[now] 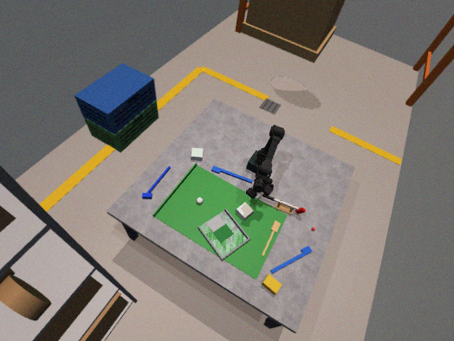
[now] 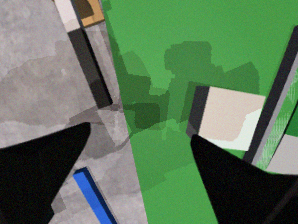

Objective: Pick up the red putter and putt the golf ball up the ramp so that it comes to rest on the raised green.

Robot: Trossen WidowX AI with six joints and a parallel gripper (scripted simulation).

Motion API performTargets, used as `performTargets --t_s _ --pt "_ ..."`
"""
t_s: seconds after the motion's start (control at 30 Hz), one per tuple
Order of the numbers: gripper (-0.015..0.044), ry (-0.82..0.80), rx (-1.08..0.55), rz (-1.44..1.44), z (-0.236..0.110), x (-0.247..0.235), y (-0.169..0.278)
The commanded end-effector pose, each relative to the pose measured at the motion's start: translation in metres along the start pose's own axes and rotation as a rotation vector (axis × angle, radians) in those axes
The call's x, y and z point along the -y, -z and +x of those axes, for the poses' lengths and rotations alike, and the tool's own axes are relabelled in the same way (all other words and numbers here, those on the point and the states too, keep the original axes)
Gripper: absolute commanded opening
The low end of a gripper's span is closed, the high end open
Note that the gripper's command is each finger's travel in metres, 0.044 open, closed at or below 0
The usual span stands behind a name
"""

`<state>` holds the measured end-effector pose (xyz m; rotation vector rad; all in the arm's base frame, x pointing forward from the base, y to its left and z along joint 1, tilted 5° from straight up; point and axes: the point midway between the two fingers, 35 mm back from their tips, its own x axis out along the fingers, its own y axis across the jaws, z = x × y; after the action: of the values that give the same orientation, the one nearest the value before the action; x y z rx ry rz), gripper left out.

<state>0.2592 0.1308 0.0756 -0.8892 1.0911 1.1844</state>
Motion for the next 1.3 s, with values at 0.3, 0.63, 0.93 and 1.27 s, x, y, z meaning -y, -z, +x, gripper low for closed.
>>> performTargets --t_s 0.3,0.63,0.93,1.27 --pt "0.044 -0.087 0.095 -0.447 0.012 -0.056 -0.043" --pt "0.044 -0.087 0.095 -0.447 0.035 -0.057 -0.039" --pt "0.044 -0.087 0.095 -0.447 0.058 -0.057 -0.036" --pt "0.044 -0.087 0.095 -0.447 0.066 -0.057 -0.034"
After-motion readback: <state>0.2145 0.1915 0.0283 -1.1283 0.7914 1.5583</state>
